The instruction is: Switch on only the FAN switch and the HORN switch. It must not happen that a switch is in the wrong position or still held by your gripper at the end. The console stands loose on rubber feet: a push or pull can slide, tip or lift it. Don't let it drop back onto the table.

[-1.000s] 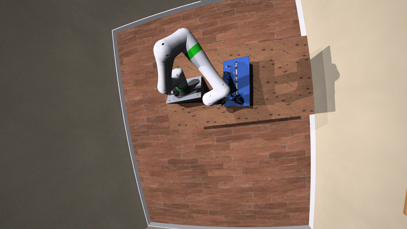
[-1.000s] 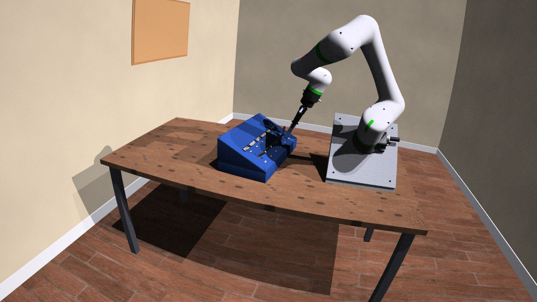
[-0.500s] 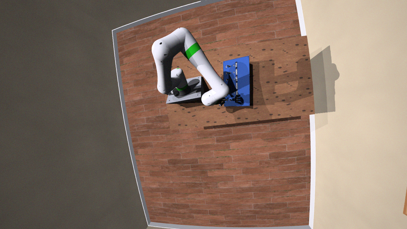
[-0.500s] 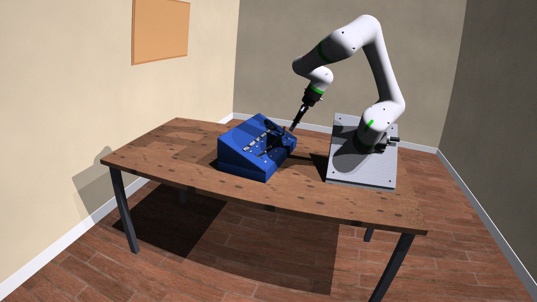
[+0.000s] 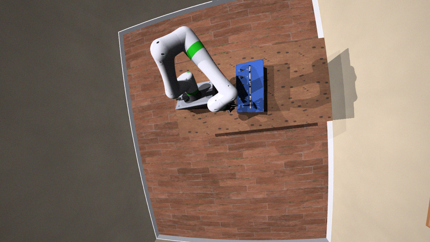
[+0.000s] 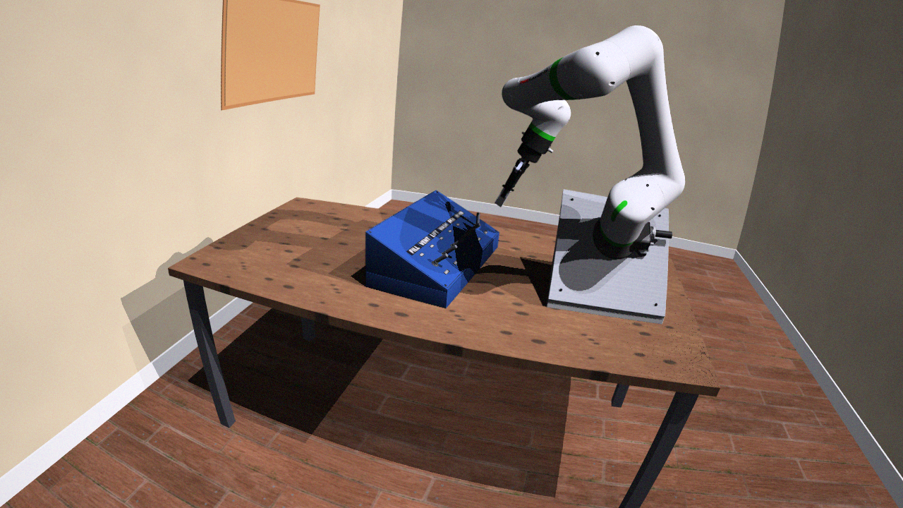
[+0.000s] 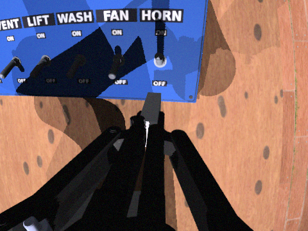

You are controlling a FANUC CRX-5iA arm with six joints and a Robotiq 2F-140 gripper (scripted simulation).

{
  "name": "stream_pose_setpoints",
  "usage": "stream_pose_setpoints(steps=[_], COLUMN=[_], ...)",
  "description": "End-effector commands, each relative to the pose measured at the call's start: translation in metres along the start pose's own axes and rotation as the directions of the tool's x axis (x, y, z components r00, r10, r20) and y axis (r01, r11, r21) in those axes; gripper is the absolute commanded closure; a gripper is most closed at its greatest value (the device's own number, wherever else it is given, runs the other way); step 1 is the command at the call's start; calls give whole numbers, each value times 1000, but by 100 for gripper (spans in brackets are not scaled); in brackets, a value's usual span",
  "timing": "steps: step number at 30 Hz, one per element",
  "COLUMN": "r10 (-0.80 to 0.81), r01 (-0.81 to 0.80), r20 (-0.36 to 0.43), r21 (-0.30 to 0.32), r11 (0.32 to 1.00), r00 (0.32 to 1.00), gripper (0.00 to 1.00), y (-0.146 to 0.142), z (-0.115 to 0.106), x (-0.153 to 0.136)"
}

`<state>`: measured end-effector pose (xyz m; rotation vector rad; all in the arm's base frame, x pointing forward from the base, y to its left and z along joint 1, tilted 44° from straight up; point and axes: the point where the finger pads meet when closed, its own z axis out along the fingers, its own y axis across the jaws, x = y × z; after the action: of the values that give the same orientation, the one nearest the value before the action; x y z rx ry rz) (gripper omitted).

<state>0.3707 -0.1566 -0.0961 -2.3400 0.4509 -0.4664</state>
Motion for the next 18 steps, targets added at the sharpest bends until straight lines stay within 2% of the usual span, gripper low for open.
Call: stream_pose_setpoints(steps=[1,10,12,15,18], r10=[0,0,0,0,0], r01=[0,0,0,0,0], r20=[0,0,0,0,0], r21=[1,1,0,0,1], r11=[1000,1000,1000,1000,1000], r00=[1000,1000,1000,1000,1000], gripper=[100,100,100,100,100], y=[0,-1,-16,-58,-71], z=[-18,-25,-25,-25,-24], x=[0,0,-4,-19,-25])
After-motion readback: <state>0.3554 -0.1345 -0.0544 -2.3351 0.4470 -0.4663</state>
